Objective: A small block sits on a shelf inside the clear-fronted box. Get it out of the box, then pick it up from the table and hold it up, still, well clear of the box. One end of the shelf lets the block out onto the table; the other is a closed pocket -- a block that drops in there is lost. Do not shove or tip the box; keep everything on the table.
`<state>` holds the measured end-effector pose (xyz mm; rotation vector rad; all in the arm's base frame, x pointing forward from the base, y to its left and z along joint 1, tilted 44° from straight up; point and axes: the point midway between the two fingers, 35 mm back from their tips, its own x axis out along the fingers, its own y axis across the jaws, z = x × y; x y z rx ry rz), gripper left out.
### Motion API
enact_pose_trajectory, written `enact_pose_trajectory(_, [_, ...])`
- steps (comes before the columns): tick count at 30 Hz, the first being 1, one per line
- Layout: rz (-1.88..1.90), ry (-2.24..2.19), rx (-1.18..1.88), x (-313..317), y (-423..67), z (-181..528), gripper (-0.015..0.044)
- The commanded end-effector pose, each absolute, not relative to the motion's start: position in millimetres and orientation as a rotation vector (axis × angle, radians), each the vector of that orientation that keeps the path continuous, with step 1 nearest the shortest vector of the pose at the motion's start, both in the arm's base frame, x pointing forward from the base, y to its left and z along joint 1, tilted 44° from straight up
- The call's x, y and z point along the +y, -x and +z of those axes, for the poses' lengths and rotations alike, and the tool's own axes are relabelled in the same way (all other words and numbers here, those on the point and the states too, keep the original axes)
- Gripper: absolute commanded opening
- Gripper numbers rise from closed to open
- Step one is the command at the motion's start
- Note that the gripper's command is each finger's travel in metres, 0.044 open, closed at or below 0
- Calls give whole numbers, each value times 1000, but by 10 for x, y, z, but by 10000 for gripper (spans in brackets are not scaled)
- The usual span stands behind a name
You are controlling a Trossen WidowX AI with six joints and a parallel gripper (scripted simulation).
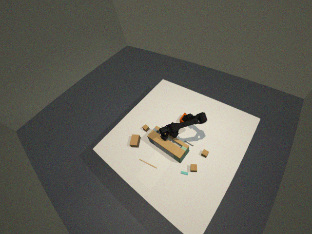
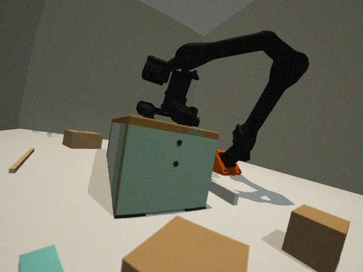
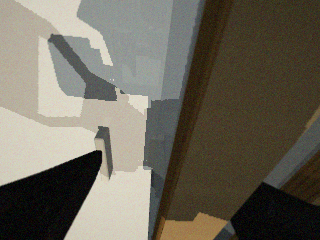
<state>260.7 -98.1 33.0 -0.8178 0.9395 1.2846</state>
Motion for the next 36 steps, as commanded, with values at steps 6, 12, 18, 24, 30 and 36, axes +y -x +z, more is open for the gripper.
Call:
enact_pose_trajectory(6, [1283, 820, 943, -1062, -2594, 258, 400])
enact_pose_trajectory(12, [1283, 821, 943, -1105, -2588, 217, 400])
enact_pose_trajectory(18, [1283, 821, 943, -1148, -2582, 175, 400])
enact_pose_trajectory(24, [1282, 821, 943, -1192, -2576, 134, 400])
enact_pose_trajectory(30, [1282, 821, 943, -1235, -2570, 92, 400])
enact_pose_trajectory(36, [1282, 822, 944, -1279, -2564, 51, 400])
